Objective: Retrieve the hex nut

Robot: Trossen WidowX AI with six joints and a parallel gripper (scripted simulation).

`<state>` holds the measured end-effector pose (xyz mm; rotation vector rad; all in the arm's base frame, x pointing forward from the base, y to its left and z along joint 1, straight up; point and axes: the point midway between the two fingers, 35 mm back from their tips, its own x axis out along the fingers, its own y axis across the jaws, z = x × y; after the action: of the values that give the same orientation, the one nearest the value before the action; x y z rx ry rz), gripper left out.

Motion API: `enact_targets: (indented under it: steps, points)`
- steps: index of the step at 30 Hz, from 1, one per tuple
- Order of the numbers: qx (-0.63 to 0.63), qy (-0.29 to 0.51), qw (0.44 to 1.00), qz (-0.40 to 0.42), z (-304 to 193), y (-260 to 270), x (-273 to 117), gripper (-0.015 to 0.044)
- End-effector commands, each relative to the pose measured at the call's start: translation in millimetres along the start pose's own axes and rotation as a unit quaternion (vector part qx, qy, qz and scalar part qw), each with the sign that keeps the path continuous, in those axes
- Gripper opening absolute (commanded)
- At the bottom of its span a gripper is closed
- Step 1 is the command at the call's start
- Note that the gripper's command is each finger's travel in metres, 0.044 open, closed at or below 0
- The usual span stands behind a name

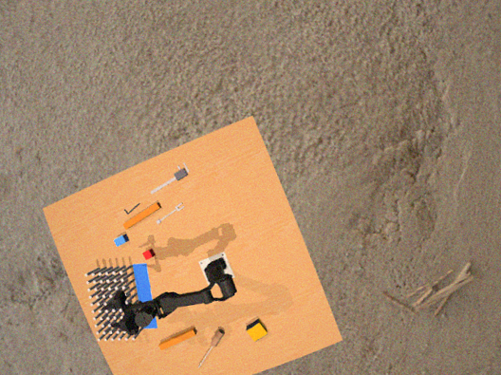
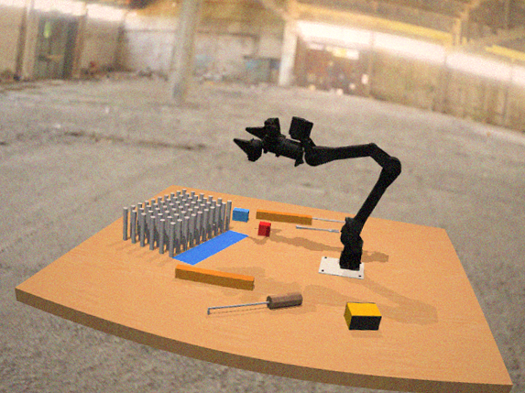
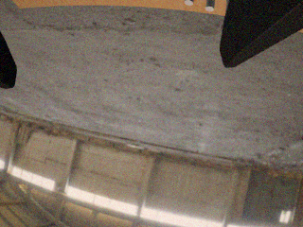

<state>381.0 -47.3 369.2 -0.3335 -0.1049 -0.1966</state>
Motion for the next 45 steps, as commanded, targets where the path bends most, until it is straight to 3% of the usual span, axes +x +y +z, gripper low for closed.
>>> enact_targets:
  steps: [1, 11, 45]
  points:
    - [0.037, 0.088, 0.995, 0.023, -54.6, 51.7, 6.7, 0.0440]
    - [0.040, 0.247, 0.967, 0.044, -153.5, 151.9, -22.7, 0.0440]
    - [0.039, 0.249, 0.967, 0.044, -154.9, 153.3, -23.5, 0.0440]
